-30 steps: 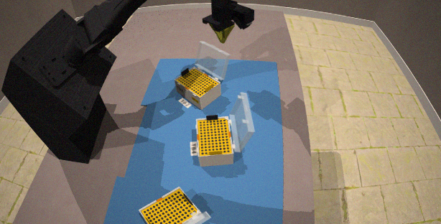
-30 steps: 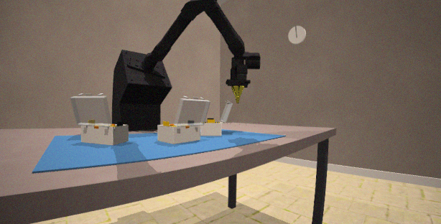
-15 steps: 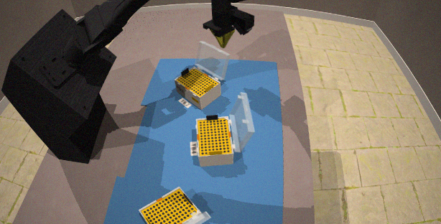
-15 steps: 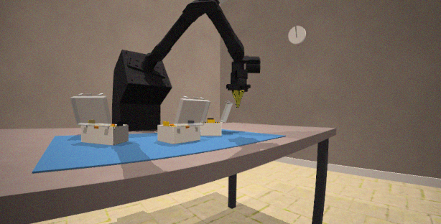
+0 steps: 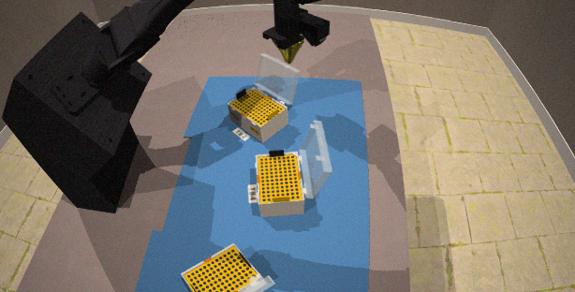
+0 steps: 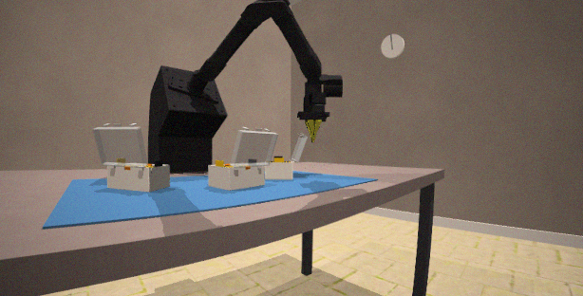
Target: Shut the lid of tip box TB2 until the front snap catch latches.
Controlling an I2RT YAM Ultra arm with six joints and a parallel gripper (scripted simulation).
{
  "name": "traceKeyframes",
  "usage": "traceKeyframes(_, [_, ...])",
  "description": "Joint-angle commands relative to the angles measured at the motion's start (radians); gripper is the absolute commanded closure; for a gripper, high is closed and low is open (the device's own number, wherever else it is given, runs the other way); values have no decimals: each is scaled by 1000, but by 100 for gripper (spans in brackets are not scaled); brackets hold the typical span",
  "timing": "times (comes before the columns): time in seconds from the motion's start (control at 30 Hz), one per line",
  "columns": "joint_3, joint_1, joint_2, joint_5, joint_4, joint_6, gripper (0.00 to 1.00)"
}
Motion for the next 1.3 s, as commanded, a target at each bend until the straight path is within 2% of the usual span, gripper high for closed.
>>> traceKeyframes(0.0, [-14,3,-23,1,7,-1,100])
traceKeyframes(1.27, [-225,-7,-149,-5,98,-10,100])
